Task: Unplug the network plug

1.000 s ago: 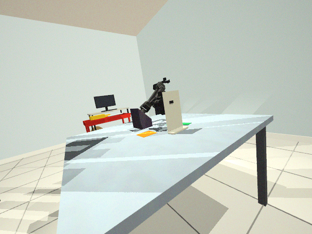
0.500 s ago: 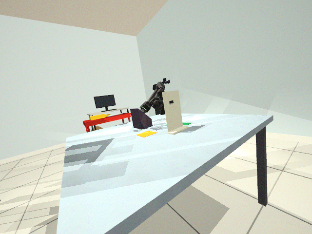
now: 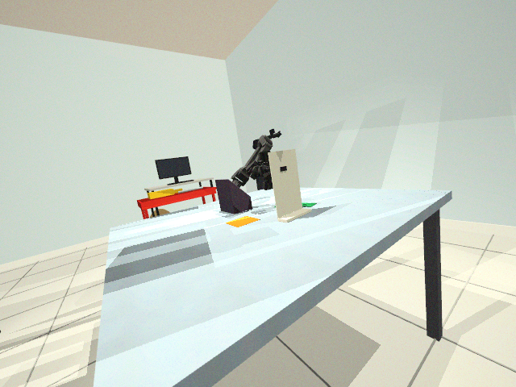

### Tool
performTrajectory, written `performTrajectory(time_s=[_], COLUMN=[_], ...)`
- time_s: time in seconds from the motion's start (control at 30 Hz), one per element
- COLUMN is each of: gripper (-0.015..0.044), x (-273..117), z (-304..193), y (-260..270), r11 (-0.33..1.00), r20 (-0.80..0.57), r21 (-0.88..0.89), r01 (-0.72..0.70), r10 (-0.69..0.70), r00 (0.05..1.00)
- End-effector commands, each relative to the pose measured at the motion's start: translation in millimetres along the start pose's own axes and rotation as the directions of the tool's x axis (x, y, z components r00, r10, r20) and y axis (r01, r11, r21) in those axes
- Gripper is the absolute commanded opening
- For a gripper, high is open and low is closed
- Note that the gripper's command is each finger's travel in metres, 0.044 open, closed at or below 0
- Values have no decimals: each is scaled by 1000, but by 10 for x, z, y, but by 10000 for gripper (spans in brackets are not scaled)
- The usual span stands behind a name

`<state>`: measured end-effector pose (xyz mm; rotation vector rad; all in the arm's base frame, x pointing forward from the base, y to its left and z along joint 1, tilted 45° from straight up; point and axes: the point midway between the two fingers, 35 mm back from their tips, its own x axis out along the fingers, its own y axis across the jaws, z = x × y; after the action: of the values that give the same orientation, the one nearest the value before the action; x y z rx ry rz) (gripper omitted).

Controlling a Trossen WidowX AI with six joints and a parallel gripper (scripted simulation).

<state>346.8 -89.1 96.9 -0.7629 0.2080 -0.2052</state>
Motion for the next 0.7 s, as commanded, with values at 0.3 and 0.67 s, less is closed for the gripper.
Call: performTrajectory(time_s=[0.3,0.67], gripper=[0,0], x=[-86,-152], z=[-27,-50], y=[9,10], r11=[1000,1000], r20=[2,2], r21=[-4,-5], r01=[-4,-5], r10=[4,5], r00=[1000,1000])
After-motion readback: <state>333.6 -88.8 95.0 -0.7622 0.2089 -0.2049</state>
